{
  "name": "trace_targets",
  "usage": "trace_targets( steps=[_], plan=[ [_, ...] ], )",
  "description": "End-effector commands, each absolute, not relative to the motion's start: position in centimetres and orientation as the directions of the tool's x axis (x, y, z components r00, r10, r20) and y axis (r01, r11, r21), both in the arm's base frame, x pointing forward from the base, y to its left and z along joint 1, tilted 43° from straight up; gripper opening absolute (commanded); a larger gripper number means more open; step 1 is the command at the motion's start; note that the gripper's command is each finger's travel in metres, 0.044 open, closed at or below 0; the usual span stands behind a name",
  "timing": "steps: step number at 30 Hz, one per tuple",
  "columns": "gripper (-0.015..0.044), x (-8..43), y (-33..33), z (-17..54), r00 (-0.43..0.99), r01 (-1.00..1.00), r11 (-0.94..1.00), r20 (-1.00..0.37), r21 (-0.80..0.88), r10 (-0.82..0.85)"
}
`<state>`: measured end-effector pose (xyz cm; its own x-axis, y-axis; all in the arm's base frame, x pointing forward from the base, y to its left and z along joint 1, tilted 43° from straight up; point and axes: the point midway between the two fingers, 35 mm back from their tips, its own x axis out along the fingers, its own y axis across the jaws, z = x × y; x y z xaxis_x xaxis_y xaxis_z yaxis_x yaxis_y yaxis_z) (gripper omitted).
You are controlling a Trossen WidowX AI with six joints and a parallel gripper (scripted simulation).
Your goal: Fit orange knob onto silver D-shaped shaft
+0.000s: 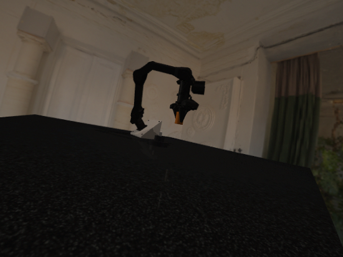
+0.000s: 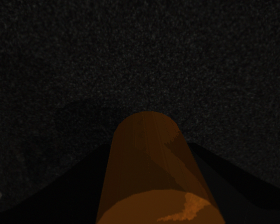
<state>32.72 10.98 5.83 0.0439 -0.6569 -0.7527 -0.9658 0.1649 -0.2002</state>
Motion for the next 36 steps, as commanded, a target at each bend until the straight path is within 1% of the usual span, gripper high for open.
trace_targets(
  steps=[1,30,36],
  plan=[
    [0.0,33.1,10.1,6.6,0.054,-0.966,0.157,-0.751,-0.207,-0.658],
    [0.0,34.3,1.6,10.8,0.051,-0.964,0.158,-0.732,-0.215,-0.679],
    [0.0,34.3,1.2,10.9,0.051,-0.971,0.139,-0.73,-0.197,-0.681]
  ],
)
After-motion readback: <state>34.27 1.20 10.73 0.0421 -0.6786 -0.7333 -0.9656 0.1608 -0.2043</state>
